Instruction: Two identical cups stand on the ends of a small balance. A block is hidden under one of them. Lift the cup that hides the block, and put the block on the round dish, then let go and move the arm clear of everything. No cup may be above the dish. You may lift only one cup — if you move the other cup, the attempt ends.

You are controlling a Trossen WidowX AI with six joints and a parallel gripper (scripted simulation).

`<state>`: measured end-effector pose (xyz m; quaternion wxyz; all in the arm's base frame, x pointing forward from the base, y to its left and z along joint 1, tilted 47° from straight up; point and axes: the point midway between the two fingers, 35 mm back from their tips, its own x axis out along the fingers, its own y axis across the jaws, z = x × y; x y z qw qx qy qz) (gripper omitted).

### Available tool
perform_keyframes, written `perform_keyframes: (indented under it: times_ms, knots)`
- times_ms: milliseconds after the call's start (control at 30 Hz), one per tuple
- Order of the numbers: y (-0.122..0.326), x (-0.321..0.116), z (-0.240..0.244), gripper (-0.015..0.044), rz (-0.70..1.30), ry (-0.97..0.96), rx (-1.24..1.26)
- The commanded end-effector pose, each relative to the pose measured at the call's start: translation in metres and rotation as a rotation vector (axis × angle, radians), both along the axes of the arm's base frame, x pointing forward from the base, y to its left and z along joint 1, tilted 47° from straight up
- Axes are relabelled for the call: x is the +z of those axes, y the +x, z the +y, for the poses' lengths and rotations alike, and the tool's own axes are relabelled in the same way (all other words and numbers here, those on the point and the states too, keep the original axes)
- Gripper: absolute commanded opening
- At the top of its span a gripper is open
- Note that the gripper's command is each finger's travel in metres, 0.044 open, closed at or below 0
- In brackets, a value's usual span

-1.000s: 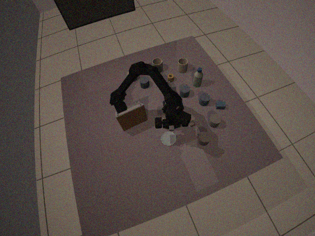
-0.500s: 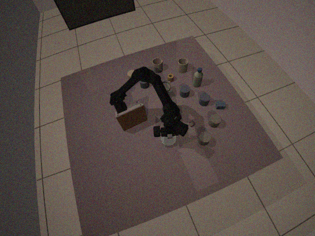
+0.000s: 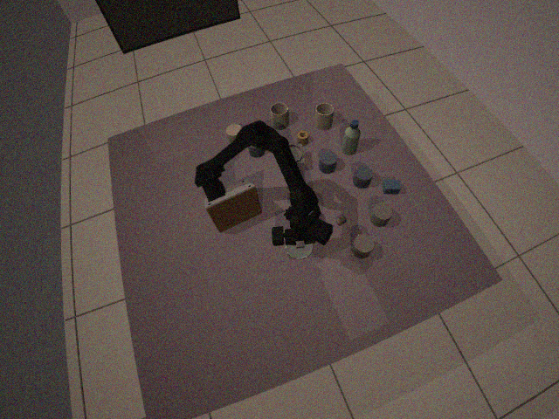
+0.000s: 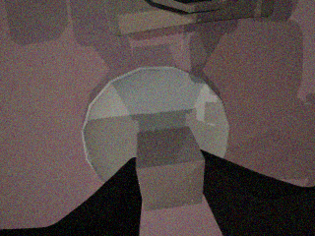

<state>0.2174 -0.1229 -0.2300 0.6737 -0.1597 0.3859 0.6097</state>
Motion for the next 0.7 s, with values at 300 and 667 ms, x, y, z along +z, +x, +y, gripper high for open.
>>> perform_keyframes:
  times_ms: [300,667]
  knots:
    - [-0.0005,-0.0070,0.0076,0.0079,0.000,0.001,0.001]
    - [-0.0005,-0.0070,0.0076,0.0368,0.000,0.001,0.001]
